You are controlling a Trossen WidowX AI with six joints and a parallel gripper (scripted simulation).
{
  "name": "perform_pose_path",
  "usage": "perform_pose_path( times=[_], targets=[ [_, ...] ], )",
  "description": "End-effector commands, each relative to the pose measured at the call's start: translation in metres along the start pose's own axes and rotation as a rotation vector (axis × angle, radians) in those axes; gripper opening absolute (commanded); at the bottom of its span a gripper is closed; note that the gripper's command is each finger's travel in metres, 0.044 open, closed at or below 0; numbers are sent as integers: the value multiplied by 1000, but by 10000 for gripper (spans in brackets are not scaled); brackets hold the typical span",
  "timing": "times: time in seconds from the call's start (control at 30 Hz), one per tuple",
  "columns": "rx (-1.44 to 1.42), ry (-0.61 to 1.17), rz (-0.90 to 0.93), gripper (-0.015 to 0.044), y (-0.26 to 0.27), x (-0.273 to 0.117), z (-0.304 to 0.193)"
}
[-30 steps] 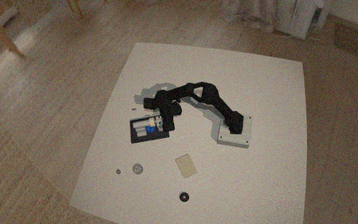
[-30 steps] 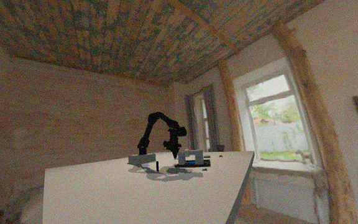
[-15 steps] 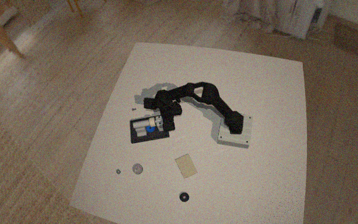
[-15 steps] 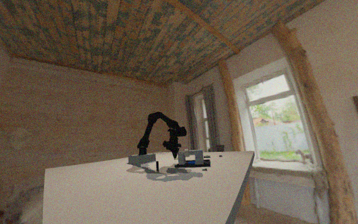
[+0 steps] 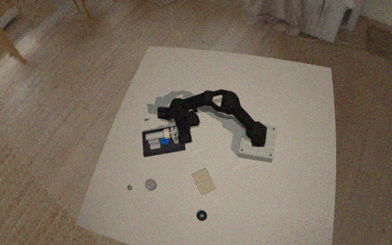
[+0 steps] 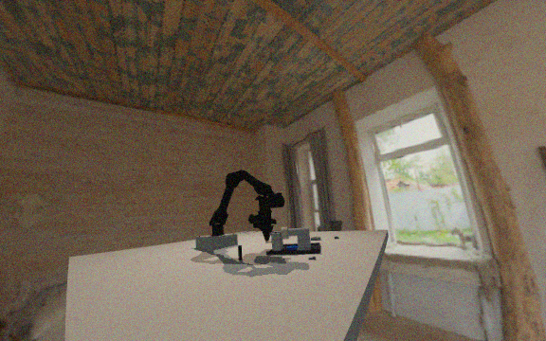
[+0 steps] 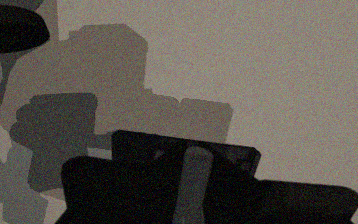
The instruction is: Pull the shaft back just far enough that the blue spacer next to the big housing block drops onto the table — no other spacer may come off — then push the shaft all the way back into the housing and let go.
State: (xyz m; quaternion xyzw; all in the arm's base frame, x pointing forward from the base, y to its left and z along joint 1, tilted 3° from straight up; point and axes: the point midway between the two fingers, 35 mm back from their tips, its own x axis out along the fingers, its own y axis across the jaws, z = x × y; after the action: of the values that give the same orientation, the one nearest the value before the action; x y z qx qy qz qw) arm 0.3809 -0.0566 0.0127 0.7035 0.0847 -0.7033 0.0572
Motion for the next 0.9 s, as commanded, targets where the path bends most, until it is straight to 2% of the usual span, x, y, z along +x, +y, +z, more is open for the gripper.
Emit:
perform_pose_path(
  times=[0.0,0.87],
  targets=[
    [0,5,-1,0,0,-1,-2],
    [0,5,-1,0,0,-2,-4]
  ],
)
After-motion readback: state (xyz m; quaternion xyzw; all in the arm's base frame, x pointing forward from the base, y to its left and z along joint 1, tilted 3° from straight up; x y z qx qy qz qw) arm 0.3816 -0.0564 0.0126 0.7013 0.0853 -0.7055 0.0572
